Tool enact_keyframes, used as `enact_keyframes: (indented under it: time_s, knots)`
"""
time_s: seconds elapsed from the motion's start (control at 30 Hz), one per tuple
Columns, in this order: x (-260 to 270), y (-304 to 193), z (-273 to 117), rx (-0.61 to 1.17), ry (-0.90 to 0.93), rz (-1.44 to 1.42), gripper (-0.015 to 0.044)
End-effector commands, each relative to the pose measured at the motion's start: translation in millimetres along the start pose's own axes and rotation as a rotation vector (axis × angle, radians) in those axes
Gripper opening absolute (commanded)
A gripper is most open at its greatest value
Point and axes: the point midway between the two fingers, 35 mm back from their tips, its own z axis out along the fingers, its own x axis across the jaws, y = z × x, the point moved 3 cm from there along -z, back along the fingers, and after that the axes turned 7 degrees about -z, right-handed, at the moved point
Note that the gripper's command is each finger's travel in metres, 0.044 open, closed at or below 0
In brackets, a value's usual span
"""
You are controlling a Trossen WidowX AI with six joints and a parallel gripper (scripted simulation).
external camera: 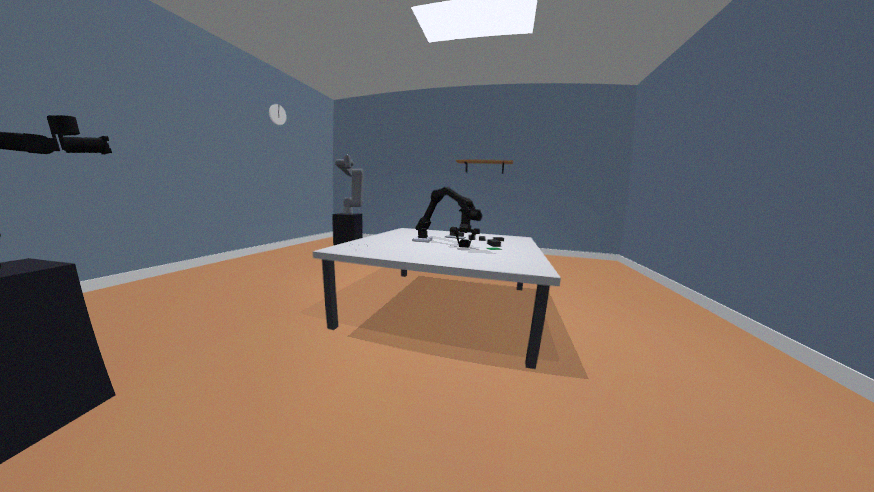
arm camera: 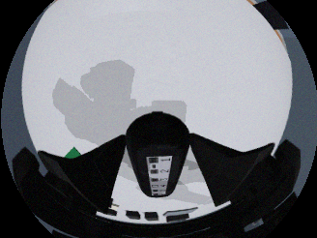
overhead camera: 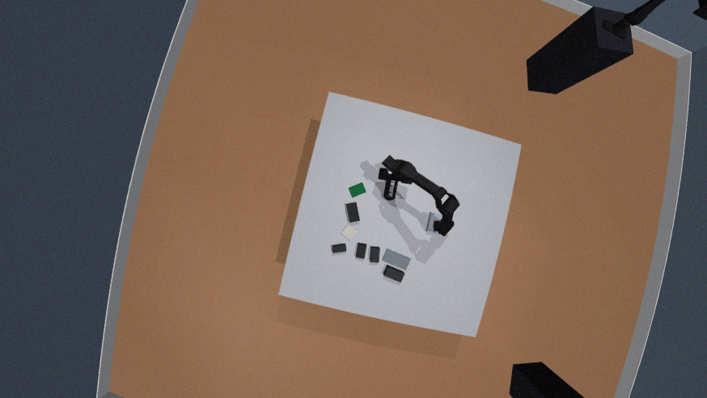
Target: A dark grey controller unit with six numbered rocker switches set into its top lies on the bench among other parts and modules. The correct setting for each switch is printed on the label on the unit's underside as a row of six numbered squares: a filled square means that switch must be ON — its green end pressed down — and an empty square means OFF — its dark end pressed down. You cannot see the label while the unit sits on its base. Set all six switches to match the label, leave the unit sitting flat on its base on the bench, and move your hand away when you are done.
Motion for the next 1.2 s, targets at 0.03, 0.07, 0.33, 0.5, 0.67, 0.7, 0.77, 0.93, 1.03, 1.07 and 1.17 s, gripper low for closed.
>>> enact_keyframes:
  time_s: [0.03,0.07,0.33,0.5,0.67,0.7,0.77,0.93,1.03,1.07,1.17]
  knots:
    - [0.9,-1.3,-9.1,-0.007,0.01,0.004,0.0336]
    - [1.0,-1.7,-9.9,-0.007,0.01,0.004,0.0336]
    - [1.3,-4.8,-16.2,-0.007,0.01,0.004,0.0336]
    - [1.6,-6.7,-19.8,-0.007,0.01,0.004,0.0336]
    - [1.8,-8.8,-23.2,-0.007,0.01,0.004,0.0336]
    - [1.8,-9.2,-23.9,-0.007,0.01,0.004,0.0336]
    - [1.9,-10.1,-25.3,-0.007,0.01,0.004,0.0336]
    - [2.2,-12.2,-28.5,-0.006,0.01,0.004,0.0336]
    - [2.4,-13.6,-30.4,-0.006,0.01,0.004,0.0336]
    - [2.4,-14.0,-31.1,-0.006,0.01,0.004,0.0336]
    - [2.6,-15.4,-32.9,-0.006,0.01,0.004,0.0336]
